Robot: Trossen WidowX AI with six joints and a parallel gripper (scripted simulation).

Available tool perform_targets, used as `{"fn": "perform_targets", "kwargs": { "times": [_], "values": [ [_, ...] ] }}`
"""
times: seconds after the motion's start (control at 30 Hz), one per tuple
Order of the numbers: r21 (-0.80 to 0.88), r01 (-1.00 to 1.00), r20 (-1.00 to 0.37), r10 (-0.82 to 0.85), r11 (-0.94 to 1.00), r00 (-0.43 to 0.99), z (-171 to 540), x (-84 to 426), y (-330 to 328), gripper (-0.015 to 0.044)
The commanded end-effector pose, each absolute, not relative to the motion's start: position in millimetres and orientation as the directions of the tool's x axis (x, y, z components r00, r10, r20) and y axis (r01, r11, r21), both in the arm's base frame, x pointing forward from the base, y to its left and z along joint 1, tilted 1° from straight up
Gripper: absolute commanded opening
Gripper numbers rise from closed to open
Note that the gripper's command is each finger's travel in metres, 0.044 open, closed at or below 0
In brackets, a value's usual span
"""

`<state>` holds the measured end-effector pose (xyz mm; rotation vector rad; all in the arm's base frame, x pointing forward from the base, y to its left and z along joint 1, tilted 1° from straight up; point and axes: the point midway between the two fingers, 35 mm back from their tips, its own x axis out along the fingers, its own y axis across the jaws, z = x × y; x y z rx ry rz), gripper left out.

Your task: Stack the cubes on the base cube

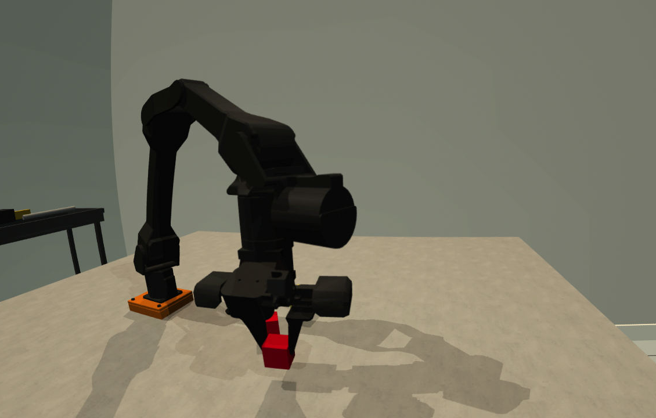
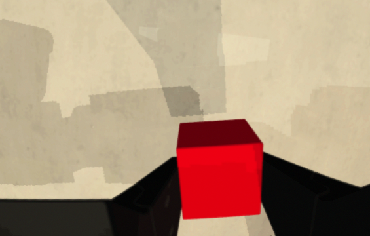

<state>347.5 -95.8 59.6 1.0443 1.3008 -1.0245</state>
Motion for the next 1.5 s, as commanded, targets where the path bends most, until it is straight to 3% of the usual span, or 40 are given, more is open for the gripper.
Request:
{"fn": "perform_targets", "kwargs": {
  "times": [0.0,0.77,1.47],
  "values": [
    [0.029,0.973,-1.0,0.004,0.229,0.029,74,351,-96,0.0105],
    [0.029,0.973,-1.0,0.004,0.229,0.028,145,344,-95,0.0105],
    [0.03,0.925,-1.0,0.01,0.379,0.029,135,344,-39,0.0105]
  ]
}}
